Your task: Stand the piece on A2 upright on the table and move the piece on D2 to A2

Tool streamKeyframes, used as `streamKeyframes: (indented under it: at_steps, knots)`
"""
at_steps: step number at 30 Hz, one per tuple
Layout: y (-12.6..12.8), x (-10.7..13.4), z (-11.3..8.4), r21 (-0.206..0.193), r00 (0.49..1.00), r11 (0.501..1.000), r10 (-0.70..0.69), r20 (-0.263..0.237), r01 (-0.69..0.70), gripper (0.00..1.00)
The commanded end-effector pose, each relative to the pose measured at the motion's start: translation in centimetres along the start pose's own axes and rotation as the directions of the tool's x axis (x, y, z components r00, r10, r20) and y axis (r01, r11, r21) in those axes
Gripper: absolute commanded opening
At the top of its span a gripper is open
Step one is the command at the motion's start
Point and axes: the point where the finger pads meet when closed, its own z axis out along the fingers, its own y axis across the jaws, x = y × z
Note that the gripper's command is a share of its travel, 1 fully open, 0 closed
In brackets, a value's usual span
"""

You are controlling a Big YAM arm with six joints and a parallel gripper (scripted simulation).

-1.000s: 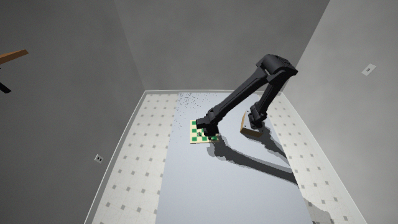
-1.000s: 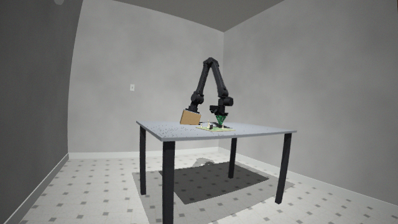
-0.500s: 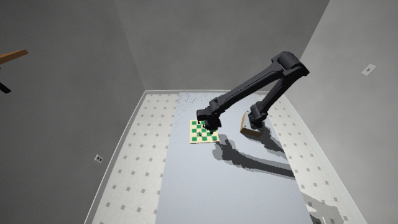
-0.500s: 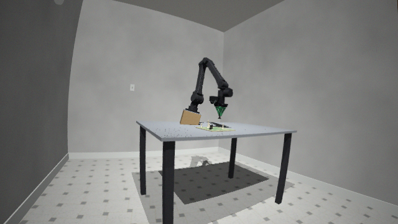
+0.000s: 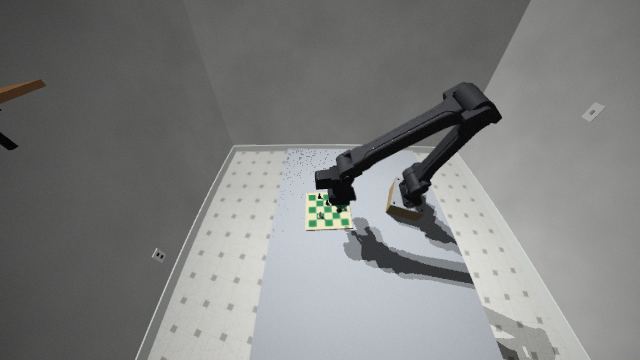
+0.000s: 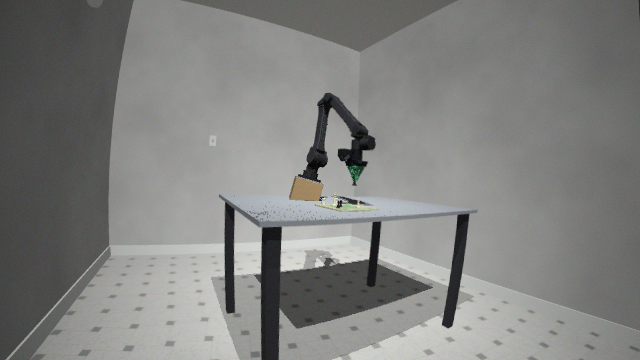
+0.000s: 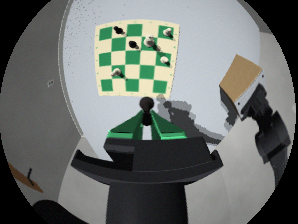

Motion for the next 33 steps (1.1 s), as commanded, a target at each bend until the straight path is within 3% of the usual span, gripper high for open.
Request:
streamKeyframes:
  at_steps: [1, 4, 8, 11, 15, 18, 20, 21, 22, 28, 30, 33]
  knots:
    - [2.1, -0.4, -1.4, -0.037, 1.000, 0.999, -0.004, 0.001, 0.004, 0.00]
    - [3.0, -2.8, -1.4, -0.045, 1.000, 0.999, 0.007, 0.006, -0.007, 0.00]
    - [3.5, -10.0, -1.1, -0.054, 0.999, 0.998, 0.043, 0.020, -0.042, 0.00]
    - [3.7, -10.5, -1.2, -0.054, 0.999, 0.998, 0.043, 0.020, -0.042, 0.00]
    - [2.2, -19.0, -1.0, -0.053, 0.996, 0.995, 0.086, 0.027, -0.084, 0.00]
    - [1.0, -22.6, -0.9, -0.053, 0.994, 0.993, 0.104, 0.027, -0.102, 0.00]
    - [0.5, -23.0, -0.8, -0.042, 0.994, 0.993, 0.110, 0.020, -0.109, 0.00]
    - [0.9, -23.0, -2.1, -0.072, 0.994, 0.992, 0.103, 0.036, -0.100, 0.00]
    - [0.7, -21.8, -1.3, -0.052, 0.996, 0.995, 0.081, 0.026, -0.079, 0.00]
    - [0.7, -21.8, -1.4, -0.053, 0.996, 0.995, 0.081, 0.027, -0.079, 0.00]
    - [-0.2, -22.8, -0.4, -0.028, 0.993, 0.993, 0.113, 0.015, -0.113, 0.00]
    - [0.2, -22.4, -0.9, -0.042, 0.995, 0.994, 0.101, 0.023, -0.100, 0.00]
